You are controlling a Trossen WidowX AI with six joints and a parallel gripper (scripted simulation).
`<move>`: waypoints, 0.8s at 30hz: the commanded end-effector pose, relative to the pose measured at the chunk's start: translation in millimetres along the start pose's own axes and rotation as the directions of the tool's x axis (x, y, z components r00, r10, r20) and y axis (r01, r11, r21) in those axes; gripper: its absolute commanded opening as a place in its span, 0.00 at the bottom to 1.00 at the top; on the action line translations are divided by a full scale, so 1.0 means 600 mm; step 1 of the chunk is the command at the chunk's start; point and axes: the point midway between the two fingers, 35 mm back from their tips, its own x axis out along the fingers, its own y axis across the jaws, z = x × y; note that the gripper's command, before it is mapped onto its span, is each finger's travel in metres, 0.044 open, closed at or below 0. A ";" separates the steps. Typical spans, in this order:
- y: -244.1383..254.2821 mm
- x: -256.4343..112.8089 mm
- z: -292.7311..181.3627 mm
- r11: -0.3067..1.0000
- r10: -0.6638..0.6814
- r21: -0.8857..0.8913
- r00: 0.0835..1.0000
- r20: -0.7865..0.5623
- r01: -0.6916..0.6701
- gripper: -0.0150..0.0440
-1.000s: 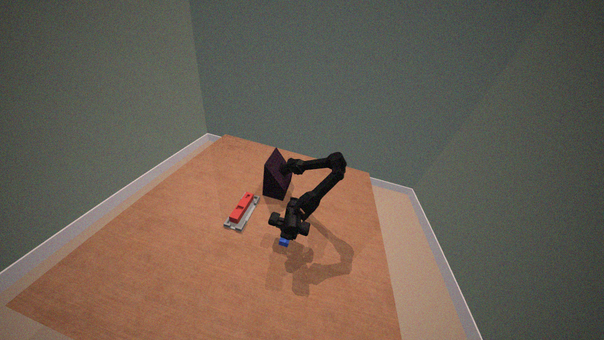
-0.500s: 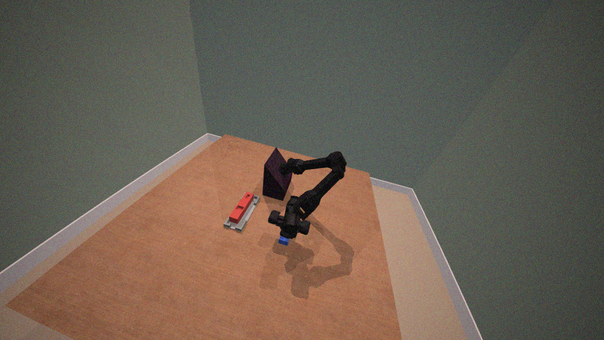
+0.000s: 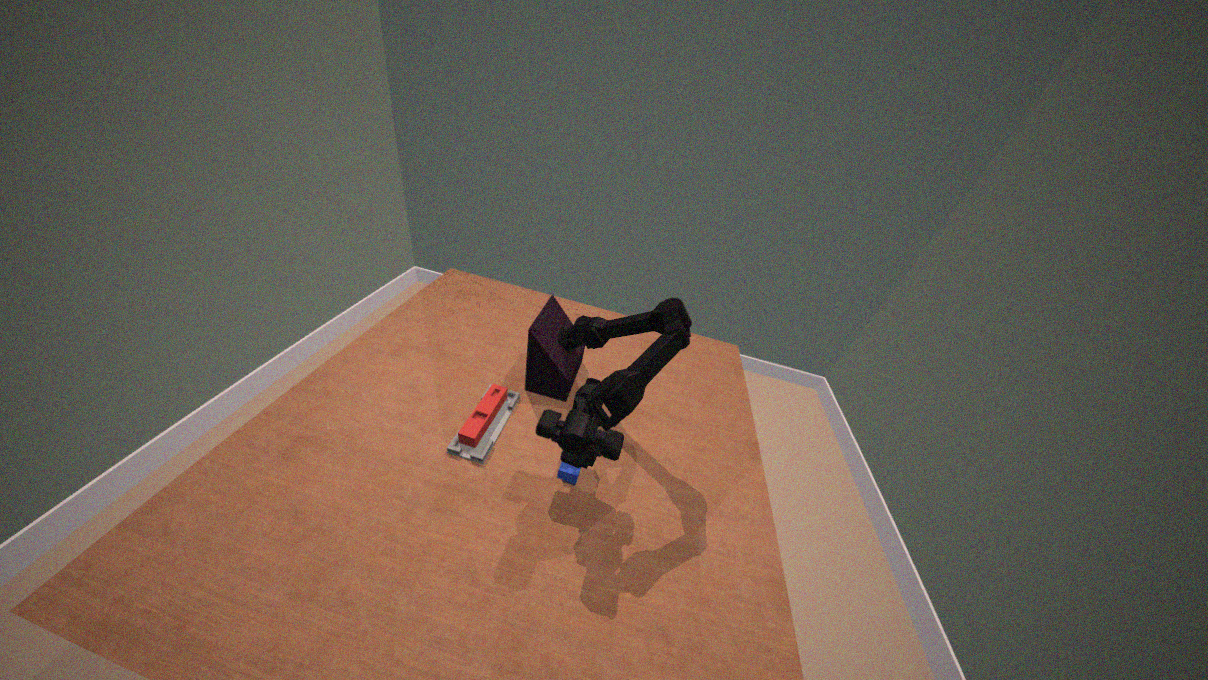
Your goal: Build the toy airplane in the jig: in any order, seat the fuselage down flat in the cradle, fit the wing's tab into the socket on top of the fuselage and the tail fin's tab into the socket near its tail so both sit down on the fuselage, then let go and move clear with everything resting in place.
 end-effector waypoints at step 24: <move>-0.004 -0.119 -0.006 1.000 0.001 0.017 1.000 0.007 -0.001 0.25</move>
